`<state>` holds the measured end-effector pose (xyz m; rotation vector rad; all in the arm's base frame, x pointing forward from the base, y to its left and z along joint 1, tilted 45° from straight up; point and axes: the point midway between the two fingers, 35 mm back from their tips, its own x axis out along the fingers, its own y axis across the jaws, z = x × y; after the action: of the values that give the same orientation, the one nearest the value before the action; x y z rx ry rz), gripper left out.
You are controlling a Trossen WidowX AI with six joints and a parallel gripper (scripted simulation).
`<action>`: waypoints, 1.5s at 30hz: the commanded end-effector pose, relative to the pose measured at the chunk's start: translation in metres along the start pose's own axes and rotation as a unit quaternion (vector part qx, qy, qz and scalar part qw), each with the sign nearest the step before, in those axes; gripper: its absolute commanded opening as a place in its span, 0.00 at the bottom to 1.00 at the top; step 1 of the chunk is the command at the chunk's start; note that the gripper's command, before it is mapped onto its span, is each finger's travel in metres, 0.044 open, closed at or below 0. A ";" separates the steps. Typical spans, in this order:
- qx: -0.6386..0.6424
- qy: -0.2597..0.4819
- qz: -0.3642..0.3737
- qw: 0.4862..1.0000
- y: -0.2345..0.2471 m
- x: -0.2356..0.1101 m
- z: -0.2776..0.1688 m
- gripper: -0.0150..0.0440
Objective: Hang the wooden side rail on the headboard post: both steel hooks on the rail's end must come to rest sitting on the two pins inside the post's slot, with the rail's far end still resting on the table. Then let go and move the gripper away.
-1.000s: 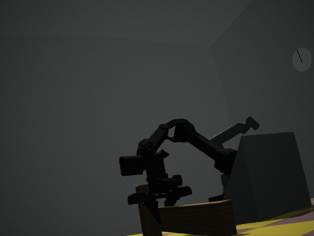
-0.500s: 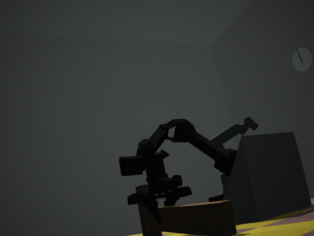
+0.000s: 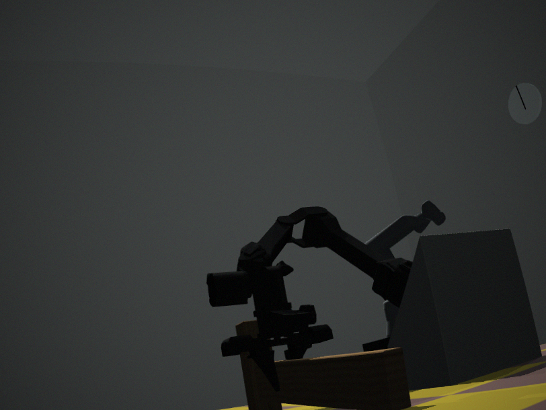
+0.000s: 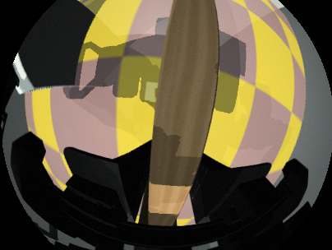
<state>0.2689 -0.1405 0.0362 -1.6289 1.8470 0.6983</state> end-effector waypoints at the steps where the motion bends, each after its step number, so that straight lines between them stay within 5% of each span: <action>1: 0.003 0.004 -0.003 1.000 -0.001 0.000 -0.001 0.25; 45: 0.003 0.004 -0.003 1.000 -0.001 0.007 -0.001 0.25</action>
<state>0.2681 -0.1461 0.0312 -1.6277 1.8464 0.6985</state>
